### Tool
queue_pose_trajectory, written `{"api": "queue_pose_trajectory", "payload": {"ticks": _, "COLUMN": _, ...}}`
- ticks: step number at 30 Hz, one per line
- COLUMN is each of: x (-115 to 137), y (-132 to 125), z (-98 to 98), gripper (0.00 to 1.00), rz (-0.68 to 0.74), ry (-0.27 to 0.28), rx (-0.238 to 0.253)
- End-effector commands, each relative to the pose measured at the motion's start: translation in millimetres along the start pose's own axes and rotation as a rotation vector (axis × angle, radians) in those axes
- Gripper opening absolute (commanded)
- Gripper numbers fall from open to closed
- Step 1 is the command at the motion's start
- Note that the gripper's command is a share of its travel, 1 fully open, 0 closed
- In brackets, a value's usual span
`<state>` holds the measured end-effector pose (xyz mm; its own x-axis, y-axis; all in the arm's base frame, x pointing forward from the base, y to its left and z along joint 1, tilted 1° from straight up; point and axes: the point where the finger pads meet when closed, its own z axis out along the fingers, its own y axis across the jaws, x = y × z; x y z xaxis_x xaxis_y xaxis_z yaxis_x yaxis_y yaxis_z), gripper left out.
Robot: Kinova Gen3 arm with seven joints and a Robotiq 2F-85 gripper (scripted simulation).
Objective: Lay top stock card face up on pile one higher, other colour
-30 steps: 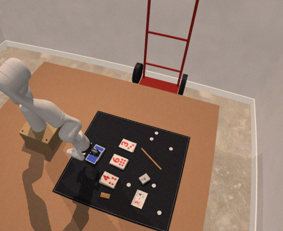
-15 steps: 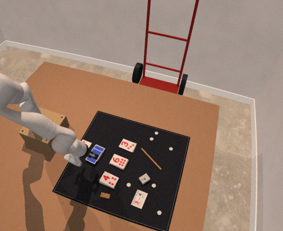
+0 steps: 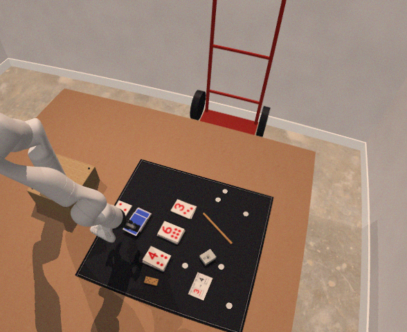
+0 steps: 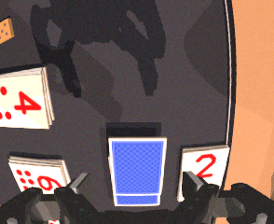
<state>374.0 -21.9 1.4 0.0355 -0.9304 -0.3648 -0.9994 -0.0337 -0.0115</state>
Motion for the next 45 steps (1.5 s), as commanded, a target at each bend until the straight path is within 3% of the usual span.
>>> {"api": "queue_pose_trajectory", "payload": {"ticks": 1, "x": 0.3, "y": -0.3, "z": 0.0, "gripper": 0.85, "rz": 0.000, "ry": 0.000, "rx": 0.001}}
{"api": "queue_pose_trajectory", "payload": {"ticks": 11, "x": 3.1, "y": -0.4, "z": 6.4, "gripper": 0.85, "rz": 0.000, "ry": 0.000, "rx": 0.001}}
{"api": "queue_pose_trajectory", "payload": {"ticks": 35, "x": 19.6, "y": -1.1, "z": 44.7, "gripper": 0.85, "rz": 0.000, "ry": 0.000, "rx": 0.001}}
{"api": "queue_pose_trajectory", "payload": {"ticks": 45, "x": 21.3, "y": -1.1, "z": 48.7, "gripper": 0.85, "rz": 0.000, "ry": 0.000, "rx": 0.001}}
